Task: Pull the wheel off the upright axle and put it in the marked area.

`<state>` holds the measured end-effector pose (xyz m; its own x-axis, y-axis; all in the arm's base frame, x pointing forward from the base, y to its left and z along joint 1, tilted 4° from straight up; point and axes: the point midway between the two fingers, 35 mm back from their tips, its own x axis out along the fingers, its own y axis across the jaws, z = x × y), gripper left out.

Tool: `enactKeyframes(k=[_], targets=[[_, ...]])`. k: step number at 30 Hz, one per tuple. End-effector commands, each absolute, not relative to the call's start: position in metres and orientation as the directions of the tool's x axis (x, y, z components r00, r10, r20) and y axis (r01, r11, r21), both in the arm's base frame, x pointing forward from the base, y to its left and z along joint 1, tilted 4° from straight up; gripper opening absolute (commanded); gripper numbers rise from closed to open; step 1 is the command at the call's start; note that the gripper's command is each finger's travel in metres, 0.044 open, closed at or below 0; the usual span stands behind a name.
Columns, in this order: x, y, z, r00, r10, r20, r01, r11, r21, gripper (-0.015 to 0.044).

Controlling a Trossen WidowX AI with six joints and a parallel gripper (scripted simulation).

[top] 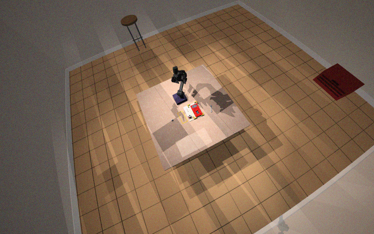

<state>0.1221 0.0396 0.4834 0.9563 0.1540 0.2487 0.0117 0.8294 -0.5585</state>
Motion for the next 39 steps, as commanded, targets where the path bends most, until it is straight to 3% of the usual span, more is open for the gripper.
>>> enactKeyframes(k=[1,4,10,21,29,39], targets=[[0.123,0.039,0.483,0.957,0.153,0.247,0.010,0.831,-0.556,0.0374],[0.134,0.029,0.481,0.965,0.141,0.219,-0.008,0.857,-0.516,0.0300],[0.187,-0.008,0.463,0.993,0.098,0.069,-0.070,0.941,-0.331,0.0300],[0.283,-0.039,0.385,0.936,0.094,-0.338,-0.117,0.992,-0.047,0.0300],[0.334,-0.035,0.306,0.765,0.108,-0.634,-0.091,0.994,0.060,0.0300],[0.365,-0.010,0.201,0.413,0.072,-0.908,-0.063,0.997,0.051,0.0300]])
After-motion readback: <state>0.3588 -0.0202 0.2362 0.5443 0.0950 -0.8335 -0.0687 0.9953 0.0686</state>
